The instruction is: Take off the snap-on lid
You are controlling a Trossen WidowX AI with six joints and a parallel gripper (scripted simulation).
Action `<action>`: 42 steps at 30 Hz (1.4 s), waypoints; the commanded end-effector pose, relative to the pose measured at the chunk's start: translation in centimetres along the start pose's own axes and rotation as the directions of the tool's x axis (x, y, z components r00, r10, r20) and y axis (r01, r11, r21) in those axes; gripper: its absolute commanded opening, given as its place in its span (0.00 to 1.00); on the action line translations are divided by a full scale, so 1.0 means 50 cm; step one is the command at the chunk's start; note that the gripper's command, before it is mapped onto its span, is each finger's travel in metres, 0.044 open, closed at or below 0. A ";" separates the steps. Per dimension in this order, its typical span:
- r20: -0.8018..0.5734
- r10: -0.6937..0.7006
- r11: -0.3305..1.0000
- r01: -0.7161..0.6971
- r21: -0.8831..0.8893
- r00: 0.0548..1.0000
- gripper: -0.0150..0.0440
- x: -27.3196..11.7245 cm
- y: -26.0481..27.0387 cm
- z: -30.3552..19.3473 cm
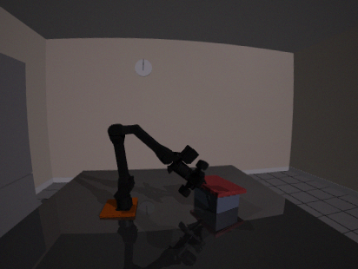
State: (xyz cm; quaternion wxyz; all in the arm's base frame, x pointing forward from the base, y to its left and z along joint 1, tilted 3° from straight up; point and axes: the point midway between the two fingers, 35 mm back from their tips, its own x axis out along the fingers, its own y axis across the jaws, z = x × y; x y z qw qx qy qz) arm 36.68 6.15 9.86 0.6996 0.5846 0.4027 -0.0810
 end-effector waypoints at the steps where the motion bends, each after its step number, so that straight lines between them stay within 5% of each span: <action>1: 0.002 0.001 1.000 -0.001 0.001 1.000 0.25 0.001 0.003 0.000; 42: 0.005 0.002 1.000 -0.002 0.003 1.000 0.25 -0.048 0.087 0.000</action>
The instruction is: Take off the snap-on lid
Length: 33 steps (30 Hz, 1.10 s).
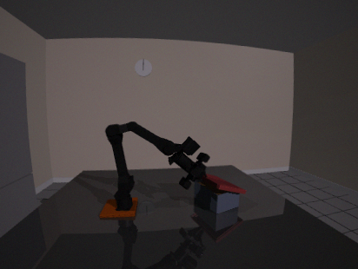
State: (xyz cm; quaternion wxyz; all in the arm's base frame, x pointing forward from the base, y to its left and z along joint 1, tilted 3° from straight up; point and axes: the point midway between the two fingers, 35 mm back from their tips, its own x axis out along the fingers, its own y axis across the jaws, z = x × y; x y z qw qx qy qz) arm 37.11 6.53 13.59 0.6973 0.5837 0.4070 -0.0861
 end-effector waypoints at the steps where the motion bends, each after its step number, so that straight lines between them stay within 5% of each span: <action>1: 0.007 0.016 1.000 -0.016 -0.002 1.000 0.25 -0.008 0.026 0.003; 33: 0.007 0.018 1.000 -0.018 -0.002 1.000 0.25 -0.029 0.120 0.003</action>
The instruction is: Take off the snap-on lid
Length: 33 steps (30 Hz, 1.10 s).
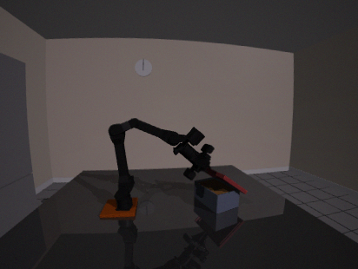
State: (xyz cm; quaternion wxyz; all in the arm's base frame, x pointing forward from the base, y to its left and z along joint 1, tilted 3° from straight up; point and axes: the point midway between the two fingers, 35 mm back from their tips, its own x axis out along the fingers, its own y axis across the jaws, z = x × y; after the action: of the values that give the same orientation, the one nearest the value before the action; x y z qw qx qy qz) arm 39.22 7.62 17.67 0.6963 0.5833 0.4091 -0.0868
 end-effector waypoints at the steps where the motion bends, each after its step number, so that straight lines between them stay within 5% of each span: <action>1: 0.009 0.022 1.000 -0.021 -0.003 1.000 0.25 -0.012 0.029 0.003; 33: 0.009 0.021 1.000 -0.021 -0.003 1.000 0.25 -0.066 0.092 0.003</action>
State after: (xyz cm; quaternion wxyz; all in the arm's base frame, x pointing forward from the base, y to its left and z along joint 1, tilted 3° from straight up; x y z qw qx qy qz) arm 39.61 7.69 22.03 0.6968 0.5840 0.4070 -0.0881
